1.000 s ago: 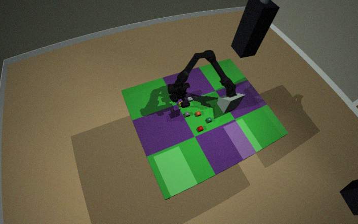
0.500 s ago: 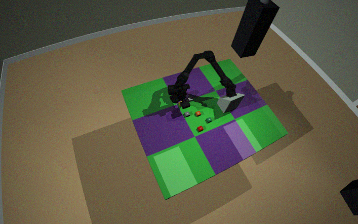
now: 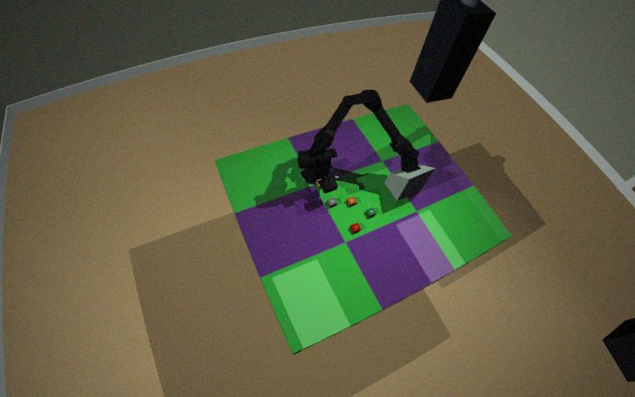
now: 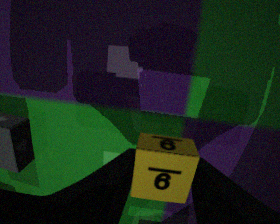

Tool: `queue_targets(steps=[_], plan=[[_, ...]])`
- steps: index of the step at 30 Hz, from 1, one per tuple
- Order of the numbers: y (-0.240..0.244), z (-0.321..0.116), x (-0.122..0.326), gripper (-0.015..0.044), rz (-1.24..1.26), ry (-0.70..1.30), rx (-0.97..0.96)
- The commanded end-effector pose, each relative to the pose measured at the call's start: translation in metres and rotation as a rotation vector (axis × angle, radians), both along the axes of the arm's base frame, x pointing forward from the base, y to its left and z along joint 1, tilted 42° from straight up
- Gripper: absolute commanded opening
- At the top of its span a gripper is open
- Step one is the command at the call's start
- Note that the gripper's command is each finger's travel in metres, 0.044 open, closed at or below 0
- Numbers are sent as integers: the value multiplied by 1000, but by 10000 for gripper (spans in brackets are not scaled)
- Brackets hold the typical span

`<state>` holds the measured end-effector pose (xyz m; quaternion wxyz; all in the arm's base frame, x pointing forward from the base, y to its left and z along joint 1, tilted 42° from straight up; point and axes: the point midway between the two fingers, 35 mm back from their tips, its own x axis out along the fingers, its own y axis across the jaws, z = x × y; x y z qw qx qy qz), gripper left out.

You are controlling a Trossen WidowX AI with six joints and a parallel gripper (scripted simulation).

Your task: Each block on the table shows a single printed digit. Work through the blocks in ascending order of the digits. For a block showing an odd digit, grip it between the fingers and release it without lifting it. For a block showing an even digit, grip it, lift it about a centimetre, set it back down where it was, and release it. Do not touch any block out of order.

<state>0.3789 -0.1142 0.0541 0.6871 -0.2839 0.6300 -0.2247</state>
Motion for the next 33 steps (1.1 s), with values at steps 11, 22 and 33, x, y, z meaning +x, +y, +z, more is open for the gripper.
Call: queue_targets(steps=[11, 22, 33], plan=[[0, -2, 0, 400, 5, 6, 3], [28, 23, -3, 400, 6, 6, 7], [199, -65, -29, 400, 30, 21, 107]])
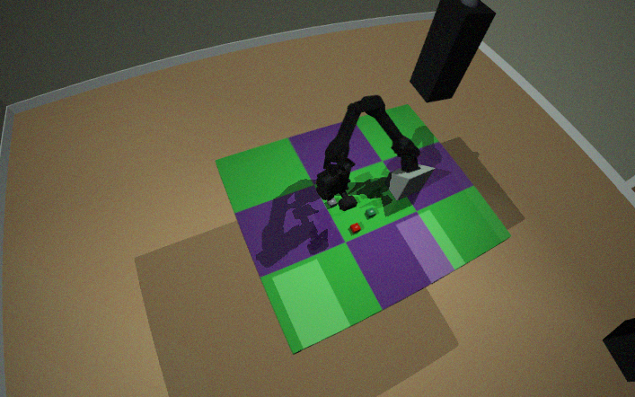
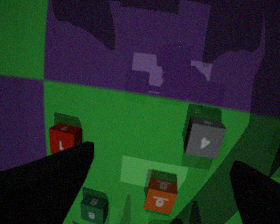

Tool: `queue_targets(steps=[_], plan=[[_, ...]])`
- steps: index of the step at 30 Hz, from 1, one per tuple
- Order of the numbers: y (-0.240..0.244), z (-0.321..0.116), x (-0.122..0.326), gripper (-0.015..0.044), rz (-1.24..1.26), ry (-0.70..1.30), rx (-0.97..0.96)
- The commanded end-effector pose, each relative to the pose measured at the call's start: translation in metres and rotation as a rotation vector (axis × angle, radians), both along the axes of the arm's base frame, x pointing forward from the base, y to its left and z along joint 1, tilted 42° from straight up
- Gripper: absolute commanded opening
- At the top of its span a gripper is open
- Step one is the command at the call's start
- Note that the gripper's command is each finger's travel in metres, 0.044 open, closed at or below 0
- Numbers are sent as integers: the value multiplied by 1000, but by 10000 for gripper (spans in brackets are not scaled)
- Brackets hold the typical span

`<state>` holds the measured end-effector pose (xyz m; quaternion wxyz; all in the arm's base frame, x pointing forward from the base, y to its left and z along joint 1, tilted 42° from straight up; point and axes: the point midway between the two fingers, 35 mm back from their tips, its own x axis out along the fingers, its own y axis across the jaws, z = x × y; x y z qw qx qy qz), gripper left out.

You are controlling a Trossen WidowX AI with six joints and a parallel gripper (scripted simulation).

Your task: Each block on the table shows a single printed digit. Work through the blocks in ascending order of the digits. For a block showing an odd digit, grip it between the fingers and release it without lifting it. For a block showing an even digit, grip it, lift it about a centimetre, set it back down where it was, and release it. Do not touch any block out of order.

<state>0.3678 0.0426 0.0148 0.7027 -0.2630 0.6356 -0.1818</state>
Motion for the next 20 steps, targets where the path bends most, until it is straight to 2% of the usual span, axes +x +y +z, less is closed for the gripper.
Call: queue_targets(steps=[1, 7, 11, 20], plan=[[57, -33, -26, 400, -7, 22, 13], [131, -79, -88, 400, -19, 30, -14], [163, -104, -137, 400, -30, 15, -59], [166, -107, -143, 400, -31, 12, -66]])
